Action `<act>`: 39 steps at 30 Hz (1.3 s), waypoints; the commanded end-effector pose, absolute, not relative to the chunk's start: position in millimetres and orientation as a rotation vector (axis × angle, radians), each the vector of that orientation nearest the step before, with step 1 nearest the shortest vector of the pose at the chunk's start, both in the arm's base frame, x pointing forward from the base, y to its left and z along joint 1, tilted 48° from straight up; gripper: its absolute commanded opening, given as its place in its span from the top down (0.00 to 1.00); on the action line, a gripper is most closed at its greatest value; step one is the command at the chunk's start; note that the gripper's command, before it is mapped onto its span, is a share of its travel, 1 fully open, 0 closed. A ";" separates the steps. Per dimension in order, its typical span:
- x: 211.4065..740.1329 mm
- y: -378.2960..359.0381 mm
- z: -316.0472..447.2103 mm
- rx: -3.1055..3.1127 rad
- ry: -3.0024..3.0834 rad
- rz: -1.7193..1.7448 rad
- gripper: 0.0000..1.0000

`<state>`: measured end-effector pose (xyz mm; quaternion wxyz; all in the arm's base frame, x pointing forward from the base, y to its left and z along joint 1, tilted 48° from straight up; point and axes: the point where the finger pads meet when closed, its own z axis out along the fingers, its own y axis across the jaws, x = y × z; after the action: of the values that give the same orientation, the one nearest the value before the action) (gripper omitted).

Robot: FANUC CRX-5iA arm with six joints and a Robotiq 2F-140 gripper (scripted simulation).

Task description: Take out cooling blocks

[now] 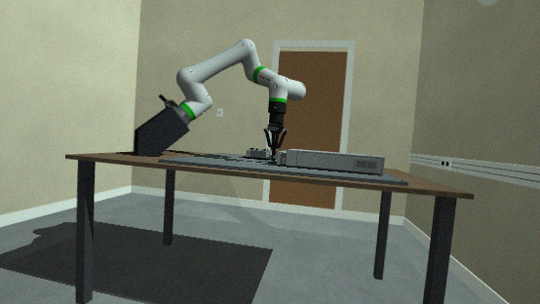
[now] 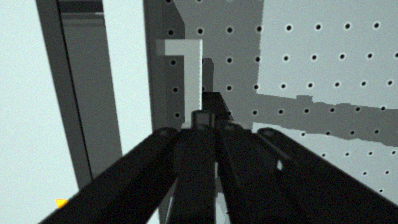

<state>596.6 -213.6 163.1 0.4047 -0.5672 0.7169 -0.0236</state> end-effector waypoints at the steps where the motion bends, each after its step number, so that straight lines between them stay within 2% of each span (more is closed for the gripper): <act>1: 597.1 -214.6 164.1 -1.431 1.810 -0.062 0.90; 39: 606.1 -218.7 169.8 -1.431 1.810 -0.062 0.90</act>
<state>605.9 -217.7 168.9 0.4047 -0.5672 0.7169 -0.0236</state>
